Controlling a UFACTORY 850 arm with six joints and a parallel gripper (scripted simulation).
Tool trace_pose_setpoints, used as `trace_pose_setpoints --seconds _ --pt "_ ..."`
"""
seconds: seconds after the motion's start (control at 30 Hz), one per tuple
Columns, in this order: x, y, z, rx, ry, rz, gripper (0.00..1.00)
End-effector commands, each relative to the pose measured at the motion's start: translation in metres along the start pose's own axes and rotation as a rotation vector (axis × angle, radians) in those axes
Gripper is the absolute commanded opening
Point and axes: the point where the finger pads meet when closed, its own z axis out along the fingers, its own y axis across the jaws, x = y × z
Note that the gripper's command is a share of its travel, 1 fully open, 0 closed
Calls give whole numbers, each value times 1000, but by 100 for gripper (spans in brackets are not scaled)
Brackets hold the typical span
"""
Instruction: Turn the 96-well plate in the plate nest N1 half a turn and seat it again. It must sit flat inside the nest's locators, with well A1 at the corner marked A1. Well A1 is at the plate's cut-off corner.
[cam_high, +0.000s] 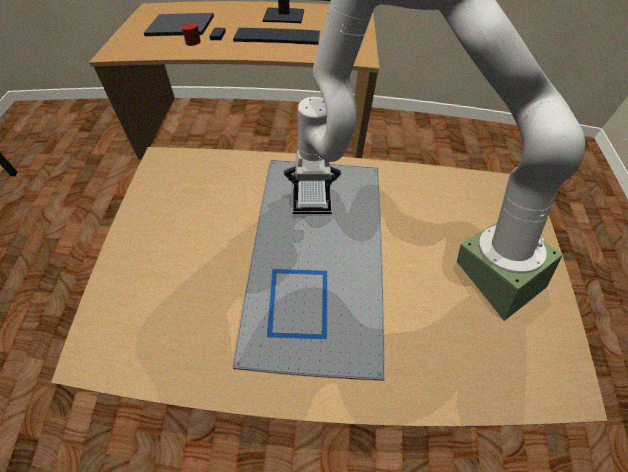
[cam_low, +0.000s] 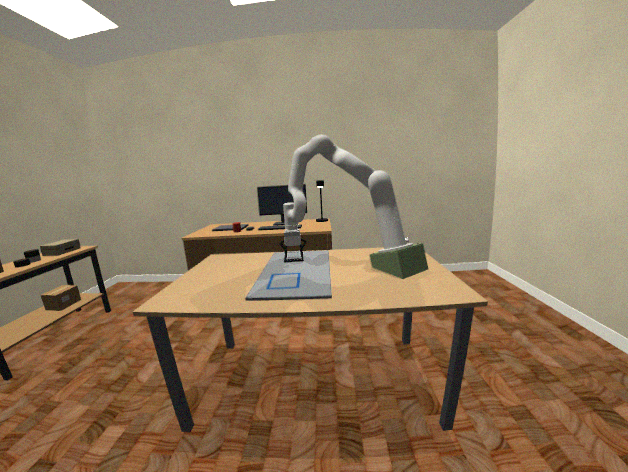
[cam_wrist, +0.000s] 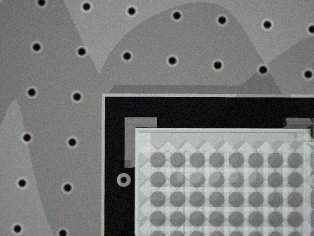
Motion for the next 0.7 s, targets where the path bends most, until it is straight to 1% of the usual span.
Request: trace_pose_setpoints --seconds 0.0,0.37,0.4,0.67 --pt "0 1 0 -2 -1 0 100" --pt "0 1 -1 -2 -1 0 100" --pt "0 1 -1 -2 -1 0 0" --pt "0 1 -1 -2 -1 0 0"
